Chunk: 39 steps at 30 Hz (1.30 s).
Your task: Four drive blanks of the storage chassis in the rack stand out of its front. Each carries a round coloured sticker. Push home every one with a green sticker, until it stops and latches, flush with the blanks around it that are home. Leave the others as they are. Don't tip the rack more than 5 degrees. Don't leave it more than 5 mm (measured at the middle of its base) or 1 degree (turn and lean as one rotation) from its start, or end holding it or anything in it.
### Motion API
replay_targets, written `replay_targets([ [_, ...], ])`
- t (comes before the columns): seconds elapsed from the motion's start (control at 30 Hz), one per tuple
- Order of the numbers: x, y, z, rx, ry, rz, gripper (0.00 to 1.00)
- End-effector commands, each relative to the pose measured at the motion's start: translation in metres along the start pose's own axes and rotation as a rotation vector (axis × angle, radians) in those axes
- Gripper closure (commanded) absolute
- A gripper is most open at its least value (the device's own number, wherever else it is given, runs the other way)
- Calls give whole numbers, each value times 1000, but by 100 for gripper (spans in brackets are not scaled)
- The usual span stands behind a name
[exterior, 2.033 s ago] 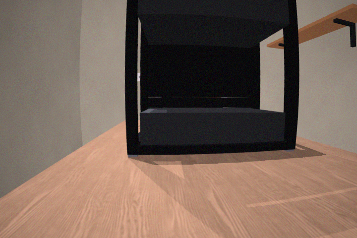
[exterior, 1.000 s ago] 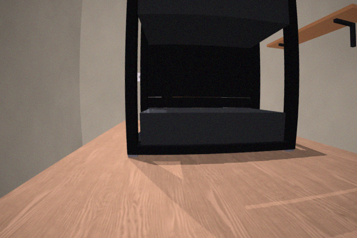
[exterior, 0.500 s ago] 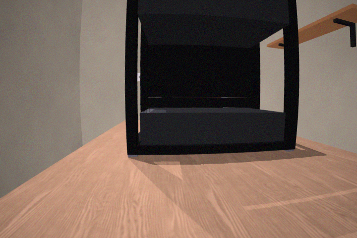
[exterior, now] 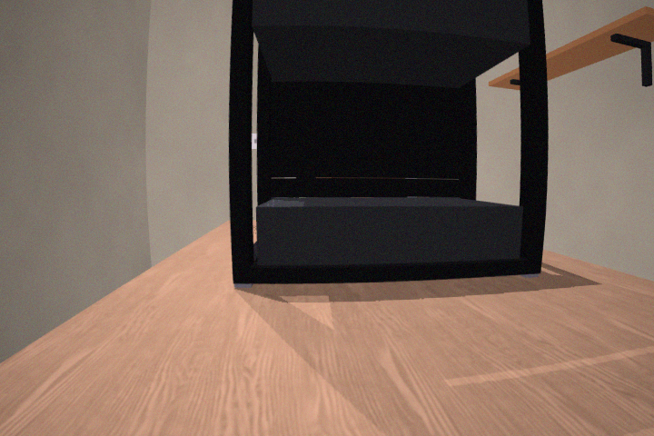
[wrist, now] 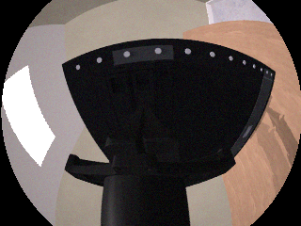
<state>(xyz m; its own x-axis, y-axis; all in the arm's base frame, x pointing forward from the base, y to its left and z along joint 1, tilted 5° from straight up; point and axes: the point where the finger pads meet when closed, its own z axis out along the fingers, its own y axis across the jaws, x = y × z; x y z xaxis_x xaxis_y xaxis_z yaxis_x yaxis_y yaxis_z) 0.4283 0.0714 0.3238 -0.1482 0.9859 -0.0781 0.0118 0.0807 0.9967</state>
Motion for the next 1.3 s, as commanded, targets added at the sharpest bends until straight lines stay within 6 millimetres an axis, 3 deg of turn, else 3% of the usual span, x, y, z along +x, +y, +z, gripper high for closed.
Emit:
replay_targets([
  [0.0,0,1,3,-3,0,0,100],
  [1.27,0,-2,24,-3,0,0,100],
])
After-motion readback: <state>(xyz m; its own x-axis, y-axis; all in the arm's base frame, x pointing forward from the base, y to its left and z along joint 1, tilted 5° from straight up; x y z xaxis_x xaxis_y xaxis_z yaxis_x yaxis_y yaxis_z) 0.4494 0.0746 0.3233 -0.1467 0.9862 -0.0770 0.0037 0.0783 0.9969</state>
